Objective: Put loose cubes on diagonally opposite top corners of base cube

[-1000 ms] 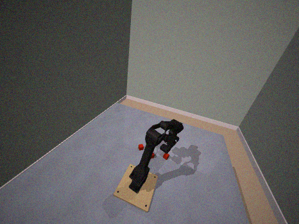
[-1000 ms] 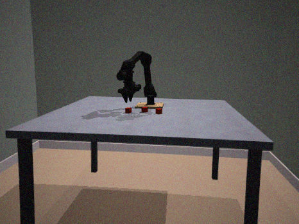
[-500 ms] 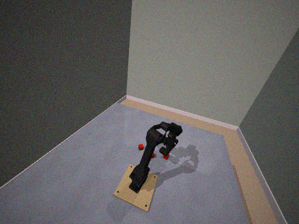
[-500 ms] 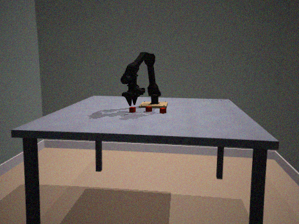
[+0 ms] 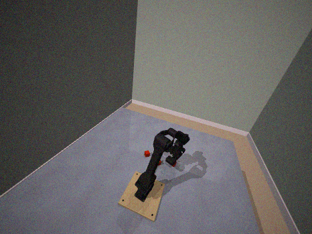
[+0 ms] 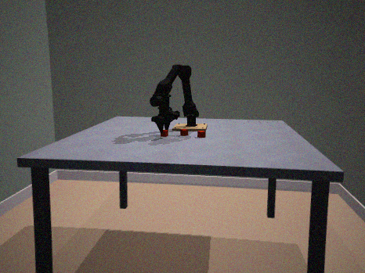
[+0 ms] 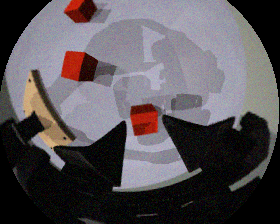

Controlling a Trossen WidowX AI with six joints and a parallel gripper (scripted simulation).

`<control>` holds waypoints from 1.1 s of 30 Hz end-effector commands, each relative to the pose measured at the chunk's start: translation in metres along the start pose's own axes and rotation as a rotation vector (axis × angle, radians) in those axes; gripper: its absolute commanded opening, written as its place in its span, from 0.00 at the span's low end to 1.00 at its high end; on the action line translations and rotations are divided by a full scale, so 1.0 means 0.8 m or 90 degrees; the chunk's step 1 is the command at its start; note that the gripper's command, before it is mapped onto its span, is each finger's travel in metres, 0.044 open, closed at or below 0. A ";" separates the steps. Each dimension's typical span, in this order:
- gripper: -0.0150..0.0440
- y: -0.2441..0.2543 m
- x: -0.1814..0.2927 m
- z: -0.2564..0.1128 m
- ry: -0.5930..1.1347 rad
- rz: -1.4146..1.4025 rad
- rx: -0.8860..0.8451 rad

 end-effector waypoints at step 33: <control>0.43 -0.006 -0.001 -0.077 -0.002 -0.004 -0.003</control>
Point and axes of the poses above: the point midway between the two fingers, 35 mm back from their tips, its own z axis out along the fingers, its own y axis across the jaws, x = y × z, the point moved 7 cm from there along -z, back along the fingers, and after that the axes turned 15 degrees about z, right-handed, at the moved point
